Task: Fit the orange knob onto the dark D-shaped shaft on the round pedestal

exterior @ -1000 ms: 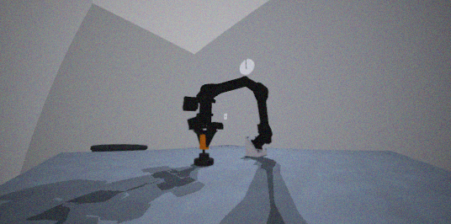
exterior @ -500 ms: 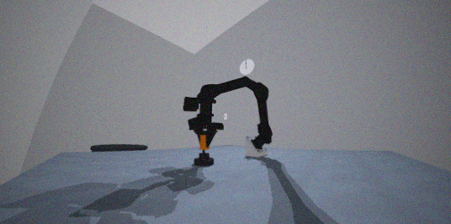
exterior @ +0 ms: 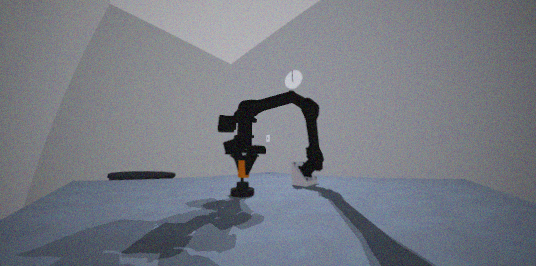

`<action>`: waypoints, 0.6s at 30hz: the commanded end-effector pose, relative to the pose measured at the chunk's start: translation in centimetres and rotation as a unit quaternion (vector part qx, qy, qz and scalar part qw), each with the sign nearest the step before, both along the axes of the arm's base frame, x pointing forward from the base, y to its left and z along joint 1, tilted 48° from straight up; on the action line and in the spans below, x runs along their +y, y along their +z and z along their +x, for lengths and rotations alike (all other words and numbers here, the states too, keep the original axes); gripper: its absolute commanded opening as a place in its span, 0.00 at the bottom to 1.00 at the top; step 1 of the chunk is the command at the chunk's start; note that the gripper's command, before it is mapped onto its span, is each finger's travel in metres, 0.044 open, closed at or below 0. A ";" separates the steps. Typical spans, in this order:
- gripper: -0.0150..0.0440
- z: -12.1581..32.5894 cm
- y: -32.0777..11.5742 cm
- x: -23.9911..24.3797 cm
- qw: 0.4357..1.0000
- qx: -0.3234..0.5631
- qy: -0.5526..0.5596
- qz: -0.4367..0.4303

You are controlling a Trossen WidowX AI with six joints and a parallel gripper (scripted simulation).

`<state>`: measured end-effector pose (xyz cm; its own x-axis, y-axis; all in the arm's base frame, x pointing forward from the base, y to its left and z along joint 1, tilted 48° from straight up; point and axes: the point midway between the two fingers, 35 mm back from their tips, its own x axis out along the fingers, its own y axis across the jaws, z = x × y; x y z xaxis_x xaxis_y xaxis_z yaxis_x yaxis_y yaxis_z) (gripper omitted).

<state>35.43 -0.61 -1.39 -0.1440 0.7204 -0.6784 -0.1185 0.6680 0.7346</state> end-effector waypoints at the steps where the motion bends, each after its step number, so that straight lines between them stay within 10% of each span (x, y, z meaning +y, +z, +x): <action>1: 0.25 0.4 0.3 -0.2 1.000 -0.014 0.008 0.001; 18: 0.25 0.7 -0.1 0.2 0.994 -0.080 0.070 0.014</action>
